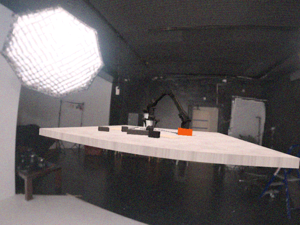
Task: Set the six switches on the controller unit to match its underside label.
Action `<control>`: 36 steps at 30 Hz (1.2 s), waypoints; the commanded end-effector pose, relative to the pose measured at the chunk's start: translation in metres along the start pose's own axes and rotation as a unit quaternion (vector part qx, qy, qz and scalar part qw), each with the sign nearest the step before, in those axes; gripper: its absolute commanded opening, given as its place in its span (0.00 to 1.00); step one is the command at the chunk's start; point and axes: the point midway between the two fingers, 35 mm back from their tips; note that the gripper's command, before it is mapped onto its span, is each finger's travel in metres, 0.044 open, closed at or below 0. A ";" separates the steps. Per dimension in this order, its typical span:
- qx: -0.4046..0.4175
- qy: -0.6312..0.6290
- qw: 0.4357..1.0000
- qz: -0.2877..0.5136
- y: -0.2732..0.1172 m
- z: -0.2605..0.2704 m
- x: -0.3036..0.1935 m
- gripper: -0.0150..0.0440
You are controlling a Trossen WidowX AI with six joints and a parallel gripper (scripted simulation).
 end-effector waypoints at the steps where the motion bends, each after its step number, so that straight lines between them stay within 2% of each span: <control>1: 0.004 -0.002 1.000 0.000 0.003 0.002 0.001 0.90; 10: 0.004 -0.002 1.000 0.000 0.003 0.002 0.001 0.81; 36: 0.004 -0.002 1.000 0.000 -0.008 0.001 0.004 0.82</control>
Point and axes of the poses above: the point midway between the two fingers, 35 mm back from their tips, its own y axis out along the fingers, its own z axis across the jaws, x = y × z, and after that the axes turned 10 degrees about -y, right-handed
